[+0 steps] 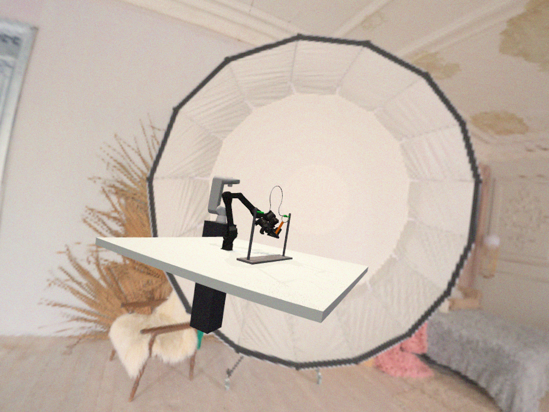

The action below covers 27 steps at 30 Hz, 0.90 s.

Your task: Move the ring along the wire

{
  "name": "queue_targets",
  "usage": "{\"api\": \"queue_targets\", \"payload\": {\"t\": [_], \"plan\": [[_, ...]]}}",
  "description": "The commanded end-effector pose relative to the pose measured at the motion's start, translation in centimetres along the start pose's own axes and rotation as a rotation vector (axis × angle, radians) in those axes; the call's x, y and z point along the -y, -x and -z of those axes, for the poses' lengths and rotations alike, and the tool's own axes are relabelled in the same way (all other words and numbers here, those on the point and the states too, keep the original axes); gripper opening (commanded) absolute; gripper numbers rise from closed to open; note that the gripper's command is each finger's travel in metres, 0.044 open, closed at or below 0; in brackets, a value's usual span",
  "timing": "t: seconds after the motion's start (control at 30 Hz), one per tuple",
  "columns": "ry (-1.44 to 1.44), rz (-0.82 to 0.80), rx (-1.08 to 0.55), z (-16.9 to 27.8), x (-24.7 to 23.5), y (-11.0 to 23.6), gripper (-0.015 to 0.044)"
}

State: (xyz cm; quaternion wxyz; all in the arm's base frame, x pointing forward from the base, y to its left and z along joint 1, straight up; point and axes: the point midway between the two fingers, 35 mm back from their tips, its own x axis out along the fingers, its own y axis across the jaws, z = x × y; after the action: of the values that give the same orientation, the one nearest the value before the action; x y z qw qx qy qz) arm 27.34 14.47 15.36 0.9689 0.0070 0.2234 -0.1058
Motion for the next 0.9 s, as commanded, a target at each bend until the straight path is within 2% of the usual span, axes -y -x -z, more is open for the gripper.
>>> {"api": "queue_targets", "payload": {"t": [0.0, 0.43, 0.8, 0.87], "plan": [[-0.002, 0.006, 0.003, 0.08, 0.04, -0.07, -0.0150], [-0.002, 0.006, 0.003, 0.08, 0.04, -0.07, -0.0150], [0.001, 0.002, 0.000, 0.07, 0.00, 0.01, 0.0139], [0.000, 0.003, -0.002, 0.11, -0.04, 0.28, 0.0160]]}}
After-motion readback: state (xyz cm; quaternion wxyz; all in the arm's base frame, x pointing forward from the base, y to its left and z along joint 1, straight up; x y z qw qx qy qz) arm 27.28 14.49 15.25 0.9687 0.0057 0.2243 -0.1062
